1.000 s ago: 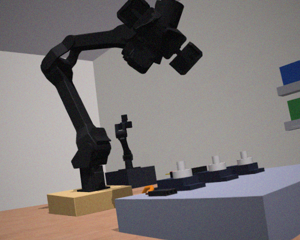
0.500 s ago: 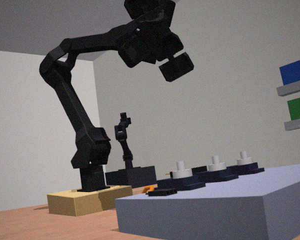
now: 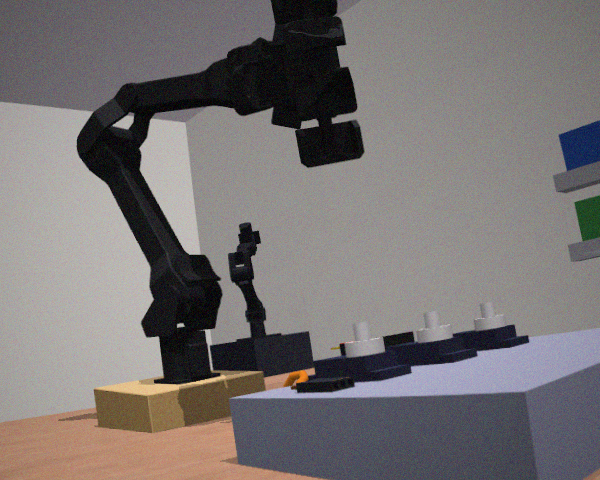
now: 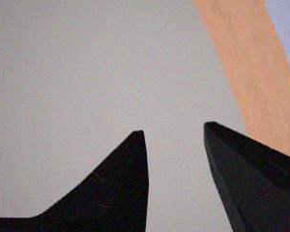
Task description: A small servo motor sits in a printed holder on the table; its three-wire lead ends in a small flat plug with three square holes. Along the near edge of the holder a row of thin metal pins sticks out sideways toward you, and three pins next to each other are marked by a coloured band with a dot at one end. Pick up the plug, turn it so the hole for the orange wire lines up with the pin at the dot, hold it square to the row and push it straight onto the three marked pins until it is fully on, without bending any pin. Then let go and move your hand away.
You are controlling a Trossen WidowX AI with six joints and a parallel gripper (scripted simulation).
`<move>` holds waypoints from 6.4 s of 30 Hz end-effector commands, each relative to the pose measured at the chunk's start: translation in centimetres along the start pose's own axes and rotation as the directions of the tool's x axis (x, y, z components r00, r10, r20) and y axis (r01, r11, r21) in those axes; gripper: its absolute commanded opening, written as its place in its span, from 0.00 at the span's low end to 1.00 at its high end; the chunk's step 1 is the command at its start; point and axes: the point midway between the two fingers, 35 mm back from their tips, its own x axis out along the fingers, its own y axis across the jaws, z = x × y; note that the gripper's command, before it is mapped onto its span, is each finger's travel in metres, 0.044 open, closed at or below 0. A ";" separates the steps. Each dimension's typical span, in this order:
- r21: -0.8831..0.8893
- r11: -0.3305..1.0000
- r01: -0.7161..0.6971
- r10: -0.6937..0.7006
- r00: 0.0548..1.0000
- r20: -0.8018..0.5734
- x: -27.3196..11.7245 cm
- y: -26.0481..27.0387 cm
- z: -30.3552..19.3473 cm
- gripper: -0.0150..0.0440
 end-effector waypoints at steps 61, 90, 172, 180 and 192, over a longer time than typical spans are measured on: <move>-0.859 0.003 -0.512 0.151 0.849 -0.506 -1.8 2.0 -1.3 0.45; -0.857 -0.290 -0.426 -0.426 0.860 -0.283 8.7 -4.2 0.4 0.45; -0.868 -0.228 -0.441 -0.949 0.301 0.096 14.4 -13.4 8.8 0.25; -0.869 -0.227 -0.440 -0.949 0.300 0.096 13.4 -13.5 8.5 0.25; -0.872 -0.223 -0.435 -0.950 0.296 0.095 8.8 -14.3 7.5 0.25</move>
